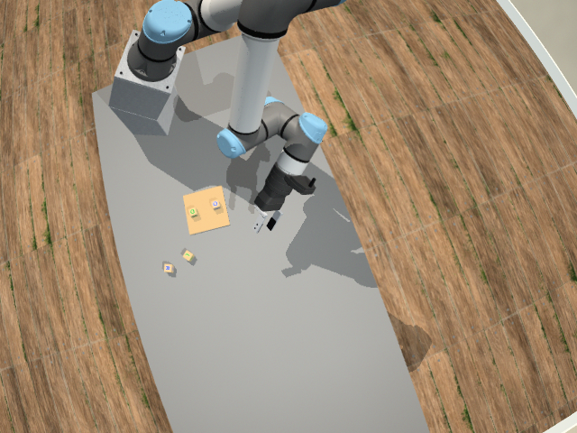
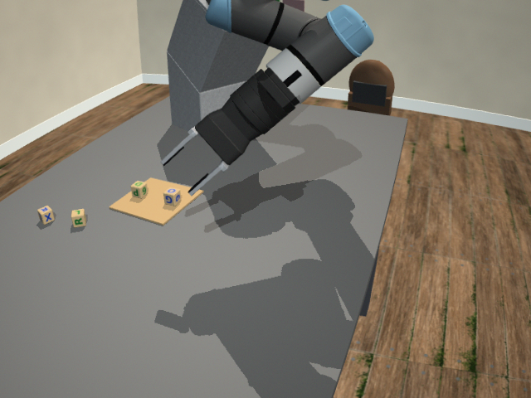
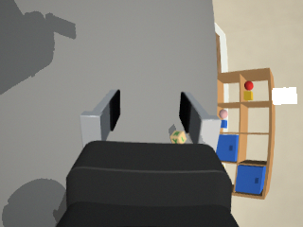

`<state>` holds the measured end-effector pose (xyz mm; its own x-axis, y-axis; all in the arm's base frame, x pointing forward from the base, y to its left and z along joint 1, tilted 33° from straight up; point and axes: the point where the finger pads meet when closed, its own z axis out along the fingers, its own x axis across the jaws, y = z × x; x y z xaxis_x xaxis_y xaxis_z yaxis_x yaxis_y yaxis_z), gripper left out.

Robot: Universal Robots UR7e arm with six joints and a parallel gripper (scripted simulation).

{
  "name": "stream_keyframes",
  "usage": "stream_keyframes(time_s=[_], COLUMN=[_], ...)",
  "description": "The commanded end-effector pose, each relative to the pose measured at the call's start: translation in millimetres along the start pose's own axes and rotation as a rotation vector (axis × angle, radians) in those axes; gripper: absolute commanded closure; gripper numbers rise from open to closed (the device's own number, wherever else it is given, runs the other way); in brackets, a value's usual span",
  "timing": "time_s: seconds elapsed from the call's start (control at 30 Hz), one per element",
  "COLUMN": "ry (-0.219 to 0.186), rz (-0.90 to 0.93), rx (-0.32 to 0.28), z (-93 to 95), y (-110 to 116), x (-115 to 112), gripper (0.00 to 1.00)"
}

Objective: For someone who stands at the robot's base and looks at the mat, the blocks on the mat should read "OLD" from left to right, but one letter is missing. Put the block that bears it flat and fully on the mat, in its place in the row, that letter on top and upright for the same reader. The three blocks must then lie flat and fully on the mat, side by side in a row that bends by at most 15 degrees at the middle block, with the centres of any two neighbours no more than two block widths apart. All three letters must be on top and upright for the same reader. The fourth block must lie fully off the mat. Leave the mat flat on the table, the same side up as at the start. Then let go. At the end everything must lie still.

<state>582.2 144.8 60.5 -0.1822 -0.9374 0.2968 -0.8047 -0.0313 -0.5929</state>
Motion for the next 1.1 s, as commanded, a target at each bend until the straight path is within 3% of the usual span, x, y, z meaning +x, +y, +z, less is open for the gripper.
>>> stream_keyframes(time_s=[0.0,0.03,0.13,0.53,0.6,0.87,1.07], ry=[-0.109,-0.109,-0.199,-0.444,-0.444,-0.589,-0.660], rz=[0.043,0.043,0.080,0.181,0.181,0.241,0.271], rx=[-0.005,-0.005,-0.025,-0.073,-0.073,-0.101,-0.113], z=[3.4,3.4,11.8,30.5,30.5,40.5,44.9], y=[22,22,49,118,118,158,177], x=[3,3,10,27,27,37,42], gripper=[0.00,0.00,0.00,0.00,0.00,0.00,0.00])
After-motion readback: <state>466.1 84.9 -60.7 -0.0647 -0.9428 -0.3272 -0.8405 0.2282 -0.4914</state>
